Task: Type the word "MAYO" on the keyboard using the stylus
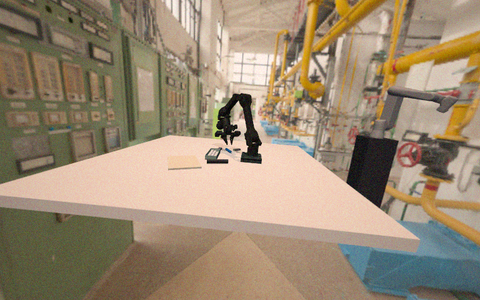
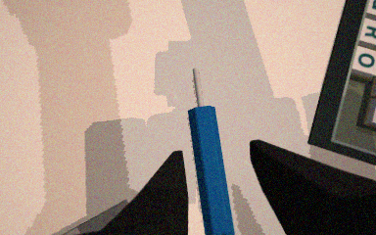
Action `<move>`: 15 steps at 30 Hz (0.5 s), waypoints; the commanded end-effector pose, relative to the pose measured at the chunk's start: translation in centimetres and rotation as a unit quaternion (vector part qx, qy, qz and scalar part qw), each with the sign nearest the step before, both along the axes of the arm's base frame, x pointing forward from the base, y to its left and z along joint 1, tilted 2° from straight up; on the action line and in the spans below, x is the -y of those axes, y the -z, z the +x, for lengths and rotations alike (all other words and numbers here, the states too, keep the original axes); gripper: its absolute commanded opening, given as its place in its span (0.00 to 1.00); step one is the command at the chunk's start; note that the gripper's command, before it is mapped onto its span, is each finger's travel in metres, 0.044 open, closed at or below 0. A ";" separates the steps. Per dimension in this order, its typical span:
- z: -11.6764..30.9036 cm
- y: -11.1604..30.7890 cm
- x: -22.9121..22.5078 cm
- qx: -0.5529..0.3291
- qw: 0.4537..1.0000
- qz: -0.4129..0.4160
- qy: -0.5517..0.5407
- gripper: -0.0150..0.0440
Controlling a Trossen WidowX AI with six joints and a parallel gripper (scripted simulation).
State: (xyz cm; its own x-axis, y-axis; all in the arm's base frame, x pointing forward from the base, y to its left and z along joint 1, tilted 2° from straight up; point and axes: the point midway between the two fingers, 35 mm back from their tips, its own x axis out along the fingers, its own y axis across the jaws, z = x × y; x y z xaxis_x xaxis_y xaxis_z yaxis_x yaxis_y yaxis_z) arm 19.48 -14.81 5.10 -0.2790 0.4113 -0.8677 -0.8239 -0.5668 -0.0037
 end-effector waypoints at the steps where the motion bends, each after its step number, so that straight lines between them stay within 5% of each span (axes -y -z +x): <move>1: -0.1 0.4 -0.1 0.000 1.000 0.004 0.000 0.51; 15: -0.1 1.3 -0.2 0.000 1.000 0.004 0.000 0.51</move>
State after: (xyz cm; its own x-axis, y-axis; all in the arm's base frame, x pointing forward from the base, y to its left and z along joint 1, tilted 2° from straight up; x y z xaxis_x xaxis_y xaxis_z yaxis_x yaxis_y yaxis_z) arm 19.45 -14.78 4.14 -0.2790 0.4115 -0.8676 -0.8239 -0.5667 -0.0039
